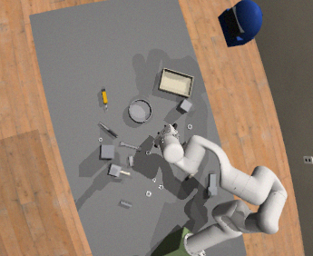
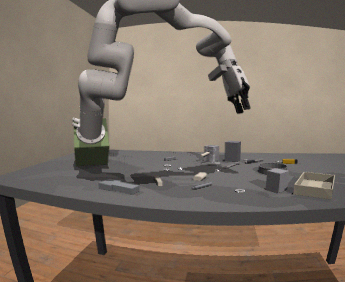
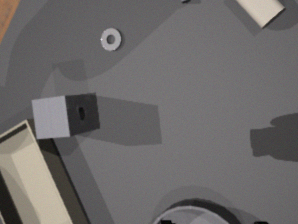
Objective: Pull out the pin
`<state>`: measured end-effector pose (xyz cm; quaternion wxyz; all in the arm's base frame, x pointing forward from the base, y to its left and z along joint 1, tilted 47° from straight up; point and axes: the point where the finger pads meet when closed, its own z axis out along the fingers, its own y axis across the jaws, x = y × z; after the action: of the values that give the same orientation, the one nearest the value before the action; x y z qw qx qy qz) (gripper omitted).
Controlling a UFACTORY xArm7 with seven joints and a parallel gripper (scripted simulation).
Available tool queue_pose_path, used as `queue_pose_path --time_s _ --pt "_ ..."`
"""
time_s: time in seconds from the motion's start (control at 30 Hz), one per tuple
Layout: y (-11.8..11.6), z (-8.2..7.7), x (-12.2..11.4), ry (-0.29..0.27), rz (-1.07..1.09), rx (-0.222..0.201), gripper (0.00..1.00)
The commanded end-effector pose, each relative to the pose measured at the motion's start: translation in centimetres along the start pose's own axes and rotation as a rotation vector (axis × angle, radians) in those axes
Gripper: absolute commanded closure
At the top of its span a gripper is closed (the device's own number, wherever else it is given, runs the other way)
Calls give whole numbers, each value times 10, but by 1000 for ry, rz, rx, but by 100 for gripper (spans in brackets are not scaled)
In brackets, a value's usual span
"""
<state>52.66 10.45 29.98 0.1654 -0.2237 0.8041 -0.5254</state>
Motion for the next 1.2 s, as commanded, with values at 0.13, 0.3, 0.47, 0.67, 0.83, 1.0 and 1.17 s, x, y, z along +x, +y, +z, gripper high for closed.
queue_pose_path --time_s 0.13,0.3,0.47,0.67,0.83,1.0,1.17 --pt "1 -1 -1 -2 -1 -1 57" --pt "2 0 -1 -1 -3 -2 57" --pt "2 0 -1 0 -4 -2 57" --pt "4 1 -1 1 -6 -4 57" --pt "5 2 -1 3 -8 -5 57" --pt "6 3 -1 4 -9 -6 57" --pt "7 4 0 7 -11 -7 57"
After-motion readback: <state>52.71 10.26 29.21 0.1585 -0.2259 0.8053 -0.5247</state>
